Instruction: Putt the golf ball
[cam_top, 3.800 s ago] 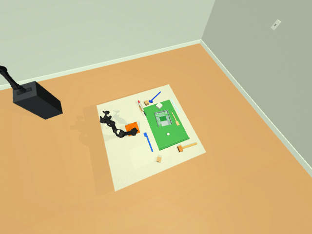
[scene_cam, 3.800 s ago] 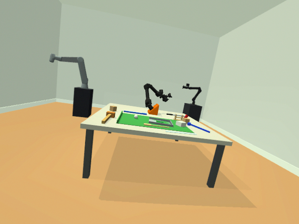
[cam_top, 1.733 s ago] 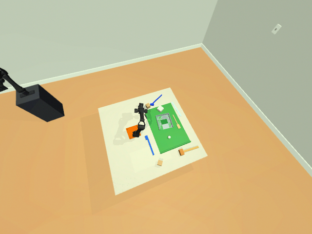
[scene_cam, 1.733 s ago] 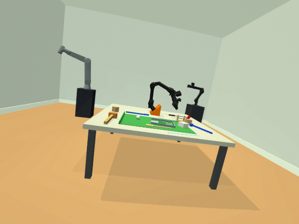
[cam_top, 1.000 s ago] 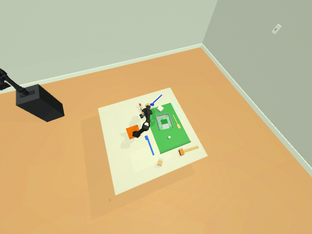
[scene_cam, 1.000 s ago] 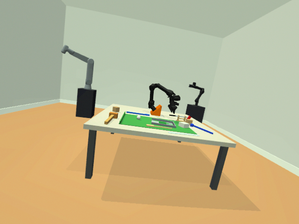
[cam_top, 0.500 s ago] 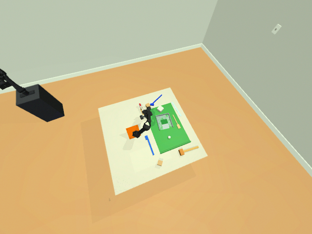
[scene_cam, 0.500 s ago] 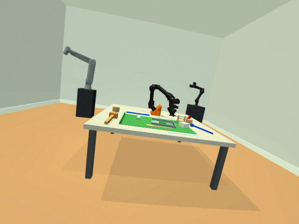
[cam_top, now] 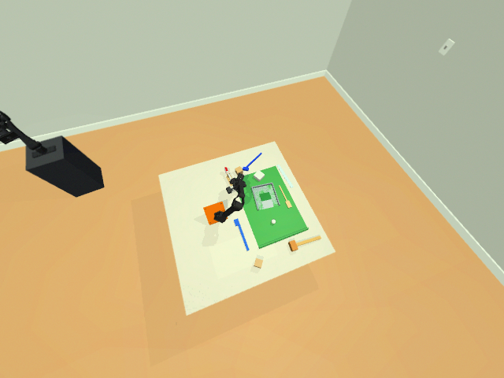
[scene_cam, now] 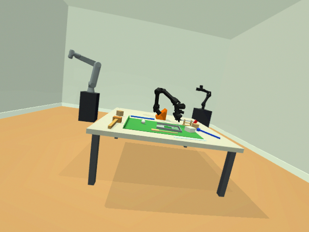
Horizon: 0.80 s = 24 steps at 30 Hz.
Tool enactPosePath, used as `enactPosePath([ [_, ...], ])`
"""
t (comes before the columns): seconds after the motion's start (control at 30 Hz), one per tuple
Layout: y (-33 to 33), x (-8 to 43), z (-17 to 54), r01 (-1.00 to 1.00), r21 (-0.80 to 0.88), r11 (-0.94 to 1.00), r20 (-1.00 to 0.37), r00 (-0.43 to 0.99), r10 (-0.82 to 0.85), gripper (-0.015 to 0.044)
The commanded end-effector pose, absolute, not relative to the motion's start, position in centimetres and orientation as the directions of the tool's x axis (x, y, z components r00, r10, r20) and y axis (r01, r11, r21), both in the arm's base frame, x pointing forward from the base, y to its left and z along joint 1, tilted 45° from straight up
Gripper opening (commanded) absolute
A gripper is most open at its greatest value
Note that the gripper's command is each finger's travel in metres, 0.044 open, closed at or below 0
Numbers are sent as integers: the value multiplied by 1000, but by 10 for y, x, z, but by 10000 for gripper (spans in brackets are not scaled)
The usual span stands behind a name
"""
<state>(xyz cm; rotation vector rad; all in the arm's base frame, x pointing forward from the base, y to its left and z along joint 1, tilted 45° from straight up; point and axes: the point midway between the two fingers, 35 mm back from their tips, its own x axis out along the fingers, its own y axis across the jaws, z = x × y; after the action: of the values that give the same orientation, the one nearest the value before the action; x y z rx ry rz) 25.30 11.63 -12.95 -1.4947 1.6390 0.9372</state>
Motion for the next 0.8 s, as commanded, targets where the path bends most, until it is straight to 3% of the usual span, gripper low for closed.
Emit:
enactPosePath([
  [0.0,110,251,-135,-997,50,60,-873,-72,-483,440],
  [0.1,109,251,-136,-997,50,60,-873,-72,-483,440],
  [0.63,112,252,-133,-997,47,65,-876,-73,-477,20],
  [0.77,112,252,-133,-997,47,65,-876,-73,-477,0],
])
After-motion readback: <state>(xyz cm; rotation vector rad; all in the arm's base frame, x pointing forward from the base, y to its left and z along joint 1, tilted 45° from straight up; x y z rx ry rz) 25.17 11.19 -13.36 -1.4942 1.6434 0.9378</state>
